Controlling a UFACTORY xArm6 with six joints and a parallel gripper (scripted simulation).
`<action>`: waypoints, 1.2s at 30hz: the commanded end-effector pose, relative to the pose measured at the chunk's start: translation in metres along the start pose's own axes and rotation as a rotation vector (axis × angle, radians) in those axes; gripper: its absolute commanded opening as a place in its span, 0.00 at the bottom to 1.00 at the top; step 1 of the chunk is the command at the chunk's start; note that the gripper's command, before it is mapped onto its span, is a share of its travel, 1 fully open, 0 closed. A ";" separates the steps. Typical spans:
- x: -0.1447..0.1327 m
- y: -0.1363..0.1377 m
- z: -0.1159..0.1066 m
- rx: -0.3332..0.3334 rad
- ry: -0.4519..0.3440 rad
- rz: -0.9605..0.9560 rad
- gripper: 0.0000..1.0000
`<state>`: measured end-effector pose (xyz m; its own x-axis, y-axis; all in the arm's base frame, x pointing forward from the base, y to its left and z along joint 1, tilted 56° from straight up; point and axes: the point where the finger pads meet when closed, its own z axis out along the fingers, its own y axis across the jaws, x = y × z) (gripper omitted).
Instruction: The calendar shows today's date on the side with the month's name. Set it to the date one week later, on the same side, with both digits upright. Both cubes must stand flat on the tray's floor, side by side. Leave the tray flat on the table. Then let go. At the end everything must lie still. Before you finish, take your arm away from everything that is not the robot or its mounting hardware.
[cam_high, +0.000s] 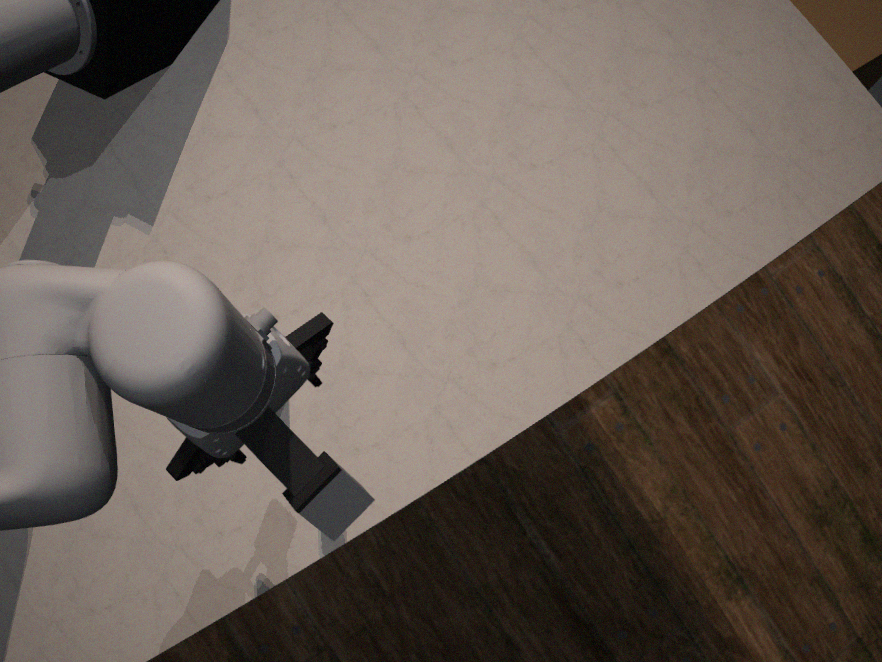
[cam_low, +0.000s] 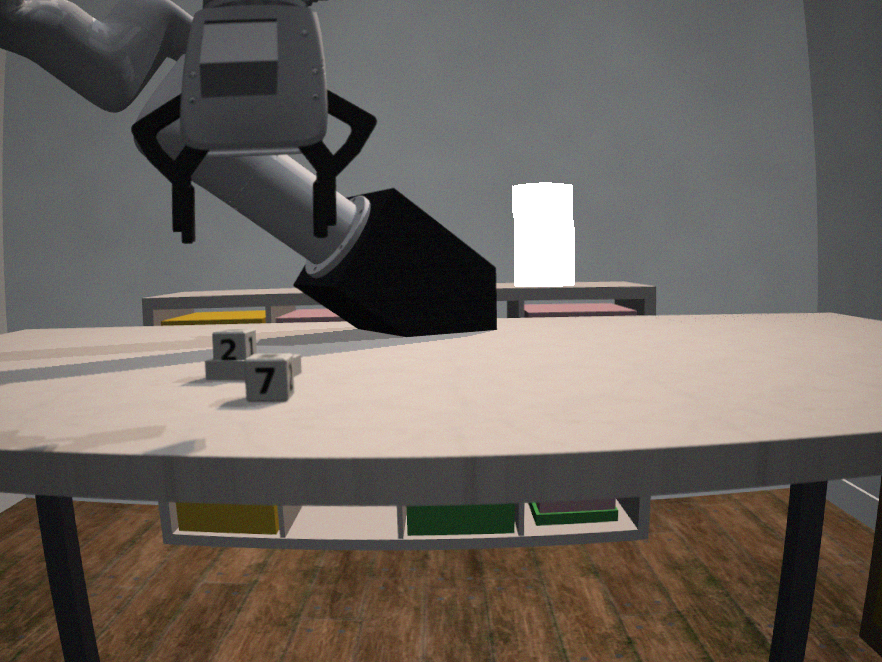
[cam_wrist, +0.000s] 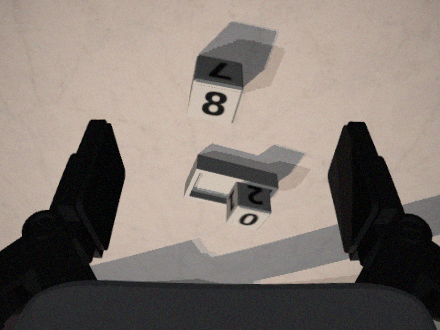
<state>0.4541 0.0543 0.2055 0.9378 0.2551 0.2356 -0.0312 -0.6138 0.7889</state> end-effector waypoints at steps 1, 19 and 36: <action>0.003 0.001 -0.001 -0.003 0.006 0.159 1.00; 0.005 0.001 0.002 -0.003 0.006 0.249 1.00; 0.006 0.002 0.056 -0.003 0.005 0.243 1.00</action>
<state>0.4748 0.0173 0.1802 0.9026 0.1024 0.4181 -0.2558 -0.6537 0.7122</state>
